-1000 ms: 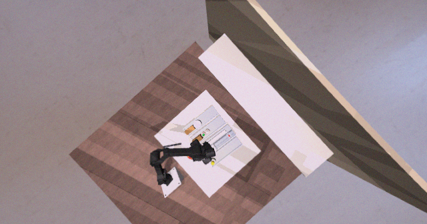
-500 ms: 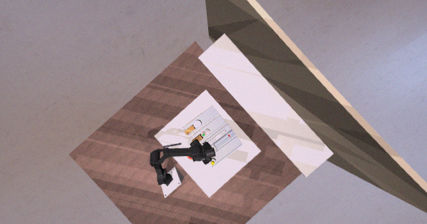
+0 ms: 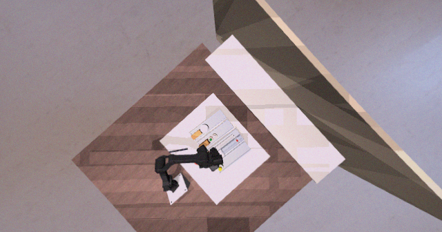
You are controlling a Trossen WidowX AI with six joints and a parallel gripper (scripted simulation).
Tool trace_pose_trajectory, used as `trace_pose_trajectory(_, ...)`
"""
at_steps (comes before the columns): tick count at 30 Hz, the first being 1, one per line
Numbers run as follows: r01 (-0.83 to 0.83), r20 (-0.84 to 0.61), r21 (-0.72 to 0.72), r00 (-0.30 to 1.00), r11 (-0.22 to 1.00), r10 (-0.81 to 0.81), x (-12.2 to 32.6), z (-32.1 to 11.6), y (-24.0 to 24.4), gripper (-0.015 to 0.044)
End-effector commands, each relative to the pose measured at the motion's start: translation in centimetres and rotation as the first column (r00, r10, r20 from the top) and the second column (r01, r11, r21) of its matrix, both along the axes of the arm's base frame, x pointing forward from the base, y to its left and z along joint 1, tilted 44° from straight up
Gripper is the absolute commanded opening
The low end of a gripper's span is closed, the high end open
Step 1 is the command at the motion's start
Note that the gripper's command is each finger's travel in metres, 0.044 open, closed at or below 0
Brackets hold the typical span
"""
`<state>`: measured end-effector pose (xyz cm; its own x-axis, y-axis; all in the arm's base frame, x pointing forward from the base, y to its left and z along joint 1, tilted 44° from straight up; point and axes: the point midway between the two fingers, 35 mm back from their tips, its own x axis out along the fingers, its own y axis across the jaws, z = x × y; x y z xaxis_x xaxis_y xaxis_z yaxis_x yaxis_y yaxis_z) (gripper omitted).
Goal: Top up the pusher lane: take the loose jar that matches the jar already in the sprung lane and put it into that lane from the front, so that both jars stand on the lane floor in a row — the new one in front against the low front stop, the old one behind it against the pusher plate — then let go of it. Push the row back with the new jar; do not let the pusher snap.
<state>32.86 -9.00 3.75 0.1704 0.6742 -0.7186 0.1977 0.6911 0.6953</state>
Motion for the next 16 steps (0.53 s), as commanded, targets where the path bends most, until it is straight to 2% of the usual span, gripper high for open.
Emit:
trace_pose_trajectory(1,-0.010,0.000,-0.005,1.000,1.000,0.010,-0.1,0.3,-0.1,0.0297)
trace_pose_trajectory(16,-0.009,-0.003,-0.005,1.000,1.000,0.009,-4.5,0.4,0.7,0.0297)
